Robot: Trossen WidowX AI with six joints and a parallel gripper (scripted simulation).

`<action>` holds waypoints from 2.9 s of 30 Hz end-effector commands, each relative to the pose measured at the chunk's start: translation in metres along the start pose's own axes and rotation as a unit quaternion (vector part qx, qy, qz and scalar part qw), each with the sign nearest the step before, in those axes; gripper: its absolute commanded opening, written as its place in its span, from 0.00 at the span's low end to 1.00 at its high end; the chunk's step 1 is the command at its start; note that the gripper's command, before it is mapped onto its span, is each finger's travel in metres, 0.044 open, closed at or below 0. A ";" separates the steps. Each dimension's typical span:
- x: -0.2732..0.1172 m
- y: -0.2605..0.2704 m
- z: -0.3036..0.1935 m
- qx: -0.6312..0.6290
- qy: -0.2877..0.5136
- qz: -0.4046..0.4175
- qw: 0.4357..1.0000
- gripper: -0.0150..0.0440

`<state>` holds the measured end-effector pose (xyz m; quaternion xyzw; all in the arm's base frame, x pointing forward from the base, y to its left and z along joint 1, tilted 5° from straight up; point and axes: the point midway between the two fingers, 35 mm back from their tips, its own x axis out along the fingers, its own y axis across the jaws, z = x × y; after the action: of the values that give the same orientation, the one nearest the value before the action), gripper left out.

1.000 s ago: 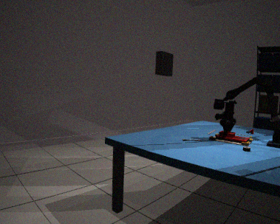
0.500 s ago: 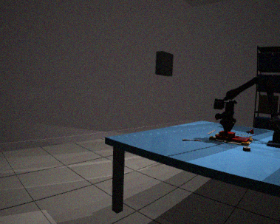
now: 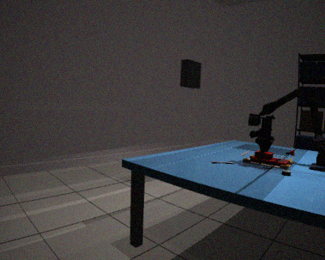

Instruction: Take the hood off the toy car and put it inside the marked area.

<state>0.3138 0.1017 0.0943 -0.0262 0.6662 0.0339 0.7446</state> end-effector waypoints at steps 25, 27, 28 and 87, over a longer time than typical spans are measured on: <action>-0.021 0.000 0.001 0.000 -0.002 0.001 1.000 0.25; -0.022 0.000 0.001 0.000 -0.002 0.001 1.000 0.25; -0.023 0.000 0.001 0.000 -0.002 0.001 1.000 0.25; -0.062 -0.139 -0.001 0.000 0.001 -0.006 1.000 0.25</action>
<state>0.3204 -0.0261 0.1546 -0.0289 0.6668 0.0271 0.7442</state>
